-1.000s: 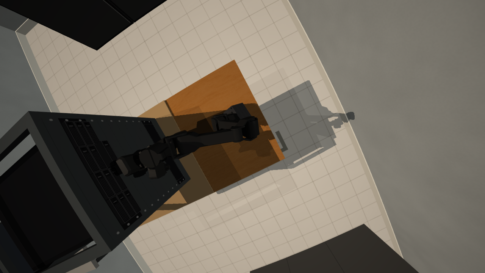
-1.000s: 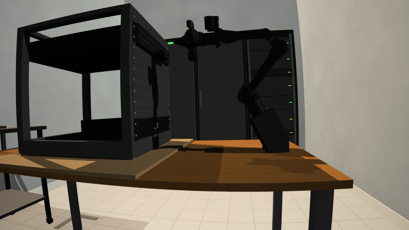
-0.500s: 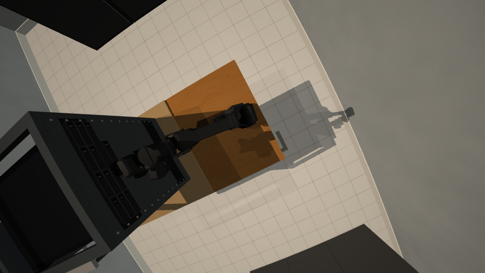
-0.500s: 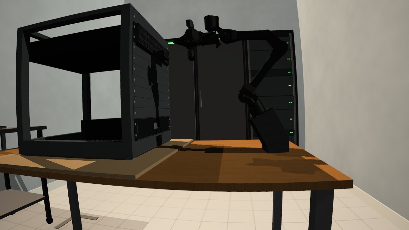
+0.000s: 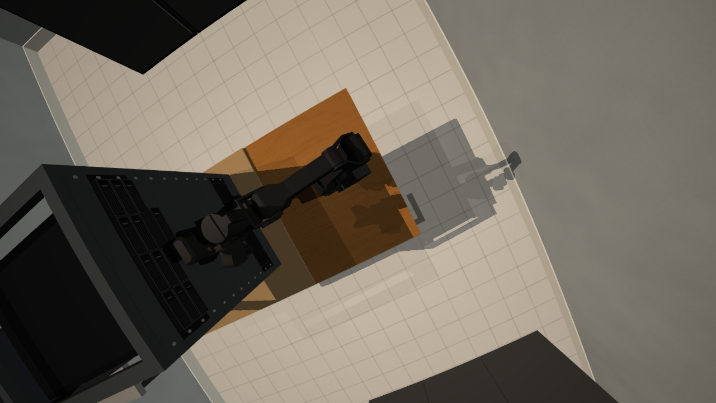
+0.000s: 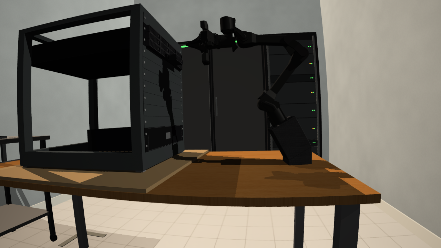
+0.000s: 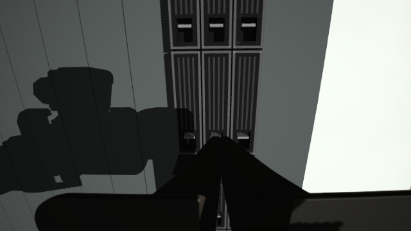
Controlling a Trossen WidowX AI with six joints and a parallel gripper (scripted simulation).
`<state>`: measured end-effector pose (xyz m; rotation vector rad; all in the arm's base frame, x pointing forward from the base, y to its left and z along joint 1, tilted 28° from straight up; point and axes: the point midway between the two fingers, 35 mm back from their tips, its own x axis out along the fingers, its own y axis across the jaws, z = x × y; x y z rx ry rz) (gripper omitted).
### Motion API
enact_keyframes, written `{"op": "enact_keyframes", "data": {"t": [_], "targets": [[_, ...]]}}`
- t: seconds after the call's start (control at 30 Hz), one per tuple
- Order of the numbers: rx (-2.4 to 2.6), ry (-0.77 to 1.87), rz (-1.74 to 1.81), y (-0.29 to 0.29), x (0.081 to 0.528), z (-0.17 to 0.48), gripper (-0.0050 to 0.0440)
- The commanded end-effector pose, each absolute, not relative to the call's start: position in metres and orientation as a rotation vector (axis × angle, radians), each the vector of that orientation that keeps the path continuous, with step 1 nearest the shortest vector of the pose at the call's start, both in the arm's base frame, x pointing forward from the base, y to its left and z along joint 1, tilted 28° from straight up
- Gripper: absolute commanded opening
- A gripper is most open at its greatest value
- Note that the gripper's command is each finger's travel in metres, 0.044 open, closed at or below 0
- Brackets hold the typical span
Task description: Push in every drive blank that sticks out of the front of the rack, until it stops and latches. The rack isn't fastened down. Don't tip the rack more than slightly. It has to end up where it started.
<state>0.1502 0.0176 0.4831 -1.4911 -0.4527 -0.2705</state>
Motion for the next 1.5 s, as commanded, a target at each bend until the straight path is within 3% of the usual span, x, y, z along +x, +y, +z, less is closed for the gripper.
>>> {"op": "enact_keyframes", "data": {"t": [0.0,1.47], "targets": [[-1.483,-0.441,-0.317,0.018,0.144,0.492,-0.0050],[-1.483,-0.440,-0.315,0.057,0.145,0.503,-0.0050]]}}
